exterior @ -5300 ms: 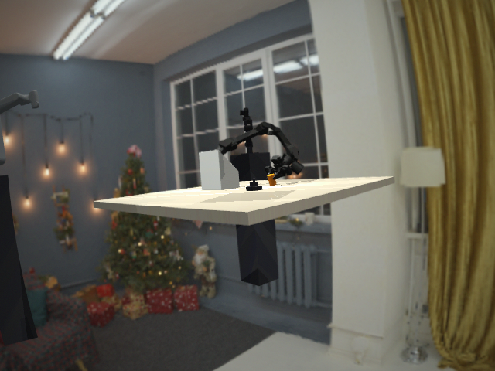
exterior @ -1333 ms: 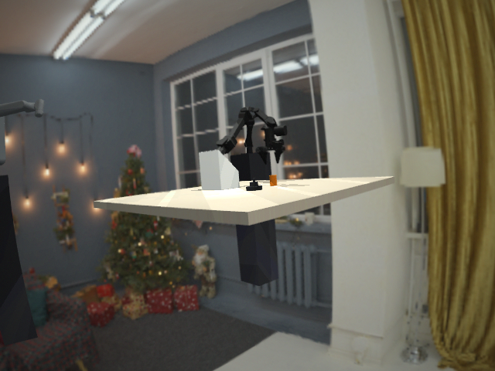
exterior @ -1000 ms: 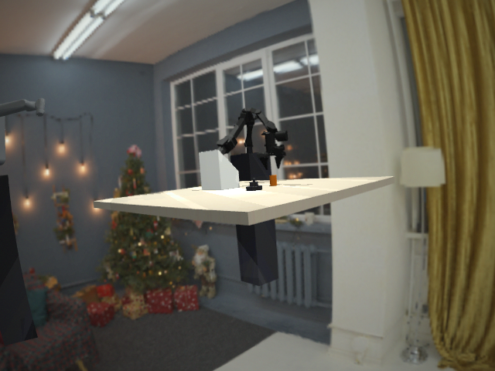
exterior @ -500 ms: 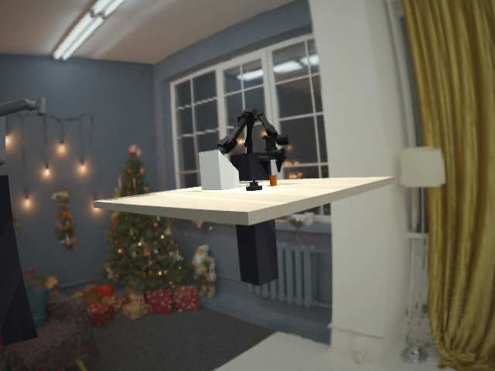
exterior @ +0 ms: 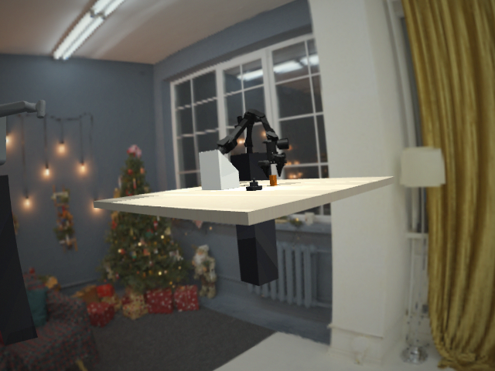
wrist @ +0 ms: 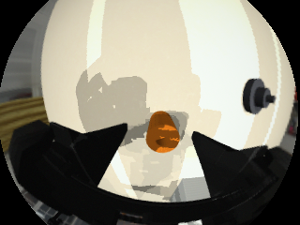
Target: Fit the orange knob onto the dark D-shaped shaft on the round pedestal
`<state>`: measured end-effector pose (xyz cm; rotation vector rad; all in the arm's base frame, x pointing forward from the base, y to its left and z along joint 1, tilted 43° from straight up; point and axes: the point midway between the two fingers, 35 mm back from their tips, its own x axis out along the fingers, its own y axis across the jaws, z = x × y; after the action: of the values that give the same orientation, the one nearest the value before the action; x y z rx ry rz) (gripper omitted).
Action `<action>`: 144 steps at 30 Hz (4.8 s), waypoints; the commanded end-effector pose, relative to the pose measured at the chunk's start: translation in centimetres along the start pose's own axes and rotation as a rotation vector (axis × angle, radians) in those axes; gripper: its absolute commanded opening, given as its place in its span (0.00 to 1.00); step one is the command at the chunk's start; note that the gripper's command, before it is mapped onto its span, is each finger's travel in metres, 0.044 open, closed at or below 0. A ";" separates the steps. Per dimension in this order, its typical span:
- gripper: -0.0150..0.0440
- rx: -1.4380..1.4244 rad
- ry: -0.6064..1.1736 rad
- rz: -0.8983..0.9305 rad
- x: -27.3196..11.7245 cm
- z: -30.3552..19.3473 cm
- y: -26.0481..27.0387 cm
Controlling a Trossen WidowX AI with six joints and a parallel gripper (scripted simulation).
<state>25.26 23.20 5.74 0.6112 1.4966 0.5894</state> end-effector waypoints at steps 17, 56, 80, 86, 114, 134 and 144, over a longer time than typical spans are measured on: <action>1.00 0.008 0.008 -0.004 3.6 -0.5 -0.3; 0.25 0.005 0.008 -0.017 -7.2 -0.3 -0.6; 0.25 0.006 0.004 -0.022 -9.4 1.5 -3.1; 0.25 0.006 0.004 -0.027 -9.1 2.6 -4.5; 0.25 0.005 0.002 -0.036 -7.5 6.8 -12.2; 0.25 0.009 0.001 -0.036 -6.1 8.3 -18.5; 0.25 0.005 0.002 -0.027 -5.4 8.5 -21.6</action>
<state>33.19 4.67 -4.44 0.5968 1.5144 0.5650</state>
